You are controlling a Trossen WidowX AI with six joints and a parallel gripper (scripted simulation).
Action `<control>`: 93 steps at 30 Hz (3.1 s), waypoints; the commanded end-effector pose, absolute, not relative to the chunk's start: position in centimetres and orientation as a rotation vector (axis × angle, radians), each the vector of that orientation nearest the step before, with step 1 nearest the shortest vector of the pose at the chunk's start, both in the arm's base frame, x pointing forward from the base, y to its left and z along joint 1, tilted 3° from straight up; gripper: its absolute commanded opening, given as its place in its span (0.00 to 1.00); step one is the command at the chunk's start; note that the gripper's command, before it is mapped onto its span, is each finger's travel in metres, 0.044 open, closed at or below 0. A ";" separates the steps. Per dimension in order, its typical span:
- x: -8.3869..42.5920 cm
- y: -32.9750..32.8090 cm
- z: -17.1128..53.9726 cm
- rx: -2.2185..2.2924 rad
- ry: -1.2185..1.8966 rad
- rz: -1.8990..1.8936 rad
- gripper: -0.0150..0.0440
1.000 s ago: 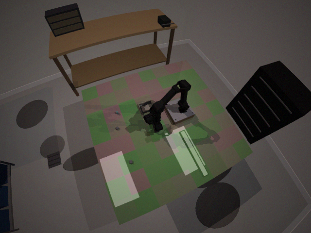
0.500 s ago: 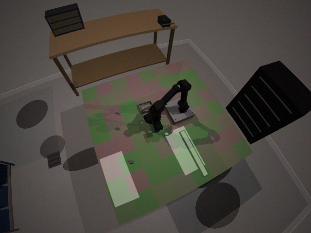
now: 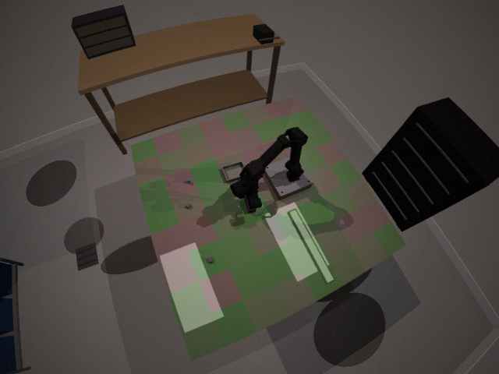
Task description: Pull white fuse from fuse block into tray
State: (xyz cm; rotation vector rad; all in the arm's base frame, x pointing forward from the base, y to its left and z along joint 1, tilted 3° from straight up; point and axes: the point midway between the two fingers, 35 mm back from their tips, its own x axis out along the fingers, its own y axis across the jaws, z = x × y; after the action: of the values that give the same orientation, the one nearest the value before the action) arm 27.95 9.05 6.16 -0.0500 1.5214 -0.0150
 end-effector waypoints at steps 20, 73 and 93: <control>28.7 7.6 8.7 -0.046 1.524 -0.017 0.25; 31.7 -12.0 7.9 -0.058 1.521 -0.029 0.25; 31.8 -12.2 6.2 -0.059 1.518 -0.035 0.39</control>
State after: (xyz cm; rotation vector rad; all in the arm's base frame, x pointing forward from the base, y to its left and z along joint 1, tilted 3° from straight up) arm 31.74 -12.16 6.07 -0.0581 1.5195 -0.0348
